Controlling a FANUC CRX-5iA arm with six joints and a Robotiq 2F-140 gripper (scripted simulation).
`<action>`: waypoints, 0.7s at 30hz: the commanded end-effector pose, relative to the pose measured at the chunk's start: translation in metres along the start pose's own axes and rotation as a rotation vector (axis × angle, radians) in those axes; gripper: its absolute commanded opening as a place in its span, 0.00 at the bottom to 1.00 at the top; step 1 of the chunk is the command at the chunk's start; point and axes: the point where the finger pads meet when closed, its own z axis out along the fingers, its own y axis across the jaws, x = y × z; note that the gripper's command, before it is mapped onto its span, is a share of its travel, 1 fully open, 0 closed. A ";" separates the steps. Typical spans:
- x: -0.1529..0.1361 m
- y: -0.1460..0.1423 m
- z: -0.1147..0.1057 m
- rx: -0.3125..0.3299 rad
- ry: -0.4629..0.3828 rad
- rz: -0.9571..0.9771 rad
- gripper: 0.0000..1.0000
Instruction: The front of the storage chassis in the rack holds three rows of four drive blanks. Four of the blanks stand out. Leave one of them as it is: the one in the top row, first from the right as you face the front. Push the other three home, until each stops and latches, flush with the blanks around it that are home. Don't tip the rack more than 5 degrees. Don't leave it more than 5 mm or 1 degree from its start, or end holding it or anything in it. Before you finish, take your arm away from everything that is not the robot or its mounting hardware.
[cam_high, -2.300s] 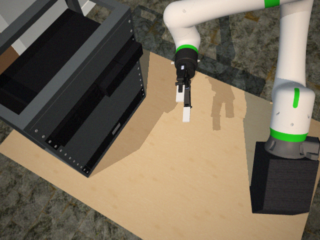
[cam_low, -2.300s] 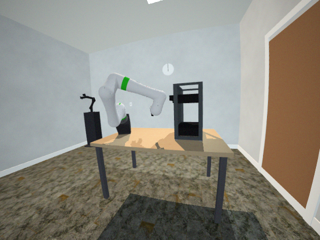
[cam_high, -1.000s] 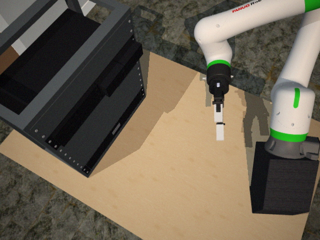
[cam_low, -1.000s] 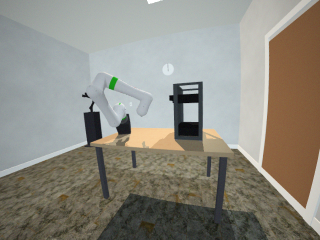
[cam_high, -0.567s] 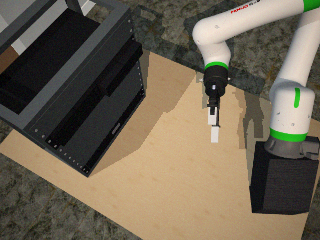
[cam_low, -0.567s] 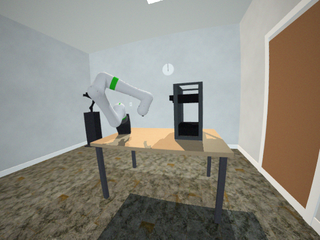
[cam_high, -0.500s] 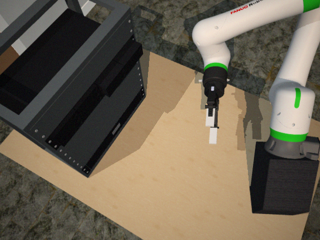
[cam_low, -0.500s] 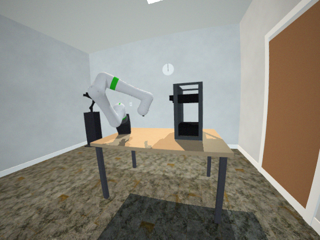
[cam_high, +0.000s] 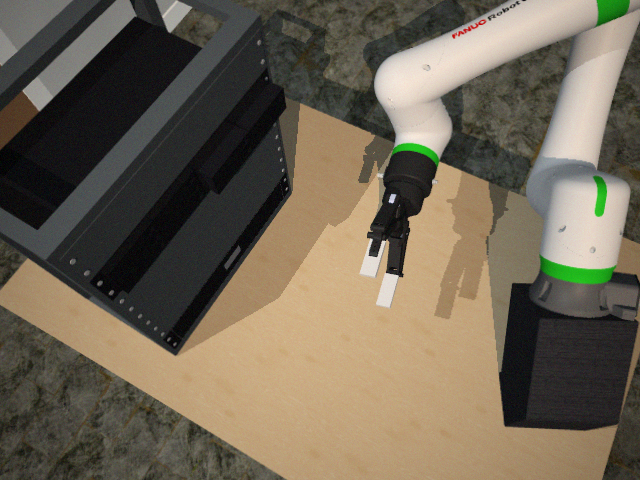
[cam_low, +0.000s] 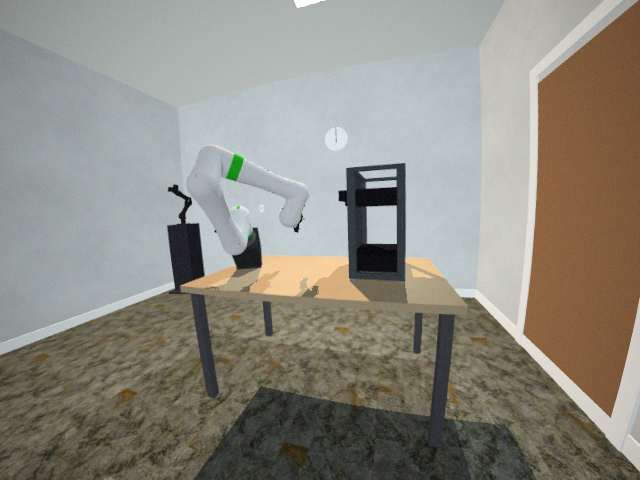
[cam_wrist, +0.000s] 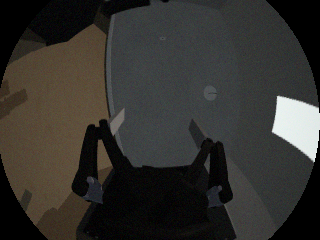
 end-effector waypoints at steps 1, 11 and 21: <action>-0.034 0.005 0.027 0.013 -0.103 0.021 1.00; -0.093 0.012 0.070 0.037 -0.316 0.064 1.00; -0.145 0.019 0.095 0.059 -0.581 0.105 1.00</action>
